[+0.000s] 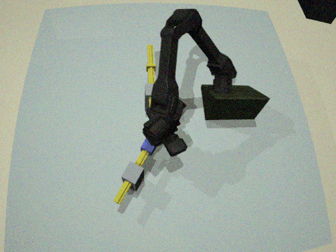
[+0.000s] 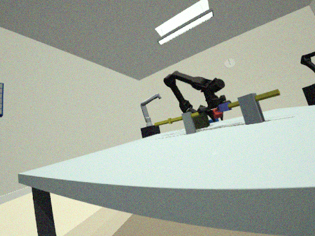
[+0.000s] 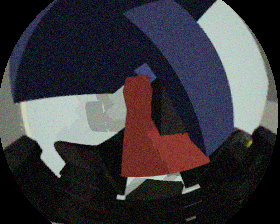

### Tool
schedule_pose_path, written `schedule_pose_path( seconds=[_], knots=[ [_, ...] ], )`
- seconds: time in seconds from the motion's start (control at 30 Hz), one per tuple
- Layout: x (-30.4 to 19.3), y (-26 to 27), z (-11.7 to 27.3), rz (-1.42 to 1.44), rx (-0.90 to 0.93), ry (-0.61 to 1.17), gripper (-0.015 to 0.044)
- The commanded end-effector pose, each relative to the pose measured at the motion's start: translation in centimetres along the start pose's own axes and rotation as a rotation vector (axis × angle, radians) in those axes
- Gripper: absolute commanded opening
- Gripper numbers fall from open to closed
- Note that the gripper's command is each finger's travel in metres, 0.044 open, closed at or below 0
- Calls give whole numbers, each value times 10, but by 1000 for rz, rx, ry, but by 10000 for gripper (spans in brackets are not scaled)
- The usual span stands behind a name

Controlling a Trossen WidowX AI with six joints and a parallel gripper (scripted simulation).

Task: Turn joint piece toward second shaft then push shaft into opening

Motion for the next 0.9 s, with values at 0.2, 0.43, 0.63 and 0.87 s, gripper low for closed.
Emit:
schedule_pose_path(
  seconds=[0.2,0.43,0.63,0.87],
  knots=[
    [4,-9,5,148,24,83,0],
    [6,-13,8,226,30,127,0],
    [8,-17,11,299,32,163,0],
    [11,-21,14,386,32,203,0]
  ],
)
Point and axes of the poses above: the point midway between the two fingers, 35 mm back from their tips, its own z axis back along the fingers, its own y axis across the jaws, x = y × z, the point moved 9 cm from there along z, back along the fingers, and after that the axes turned 12 degrees about z, right-handed, at the moved point
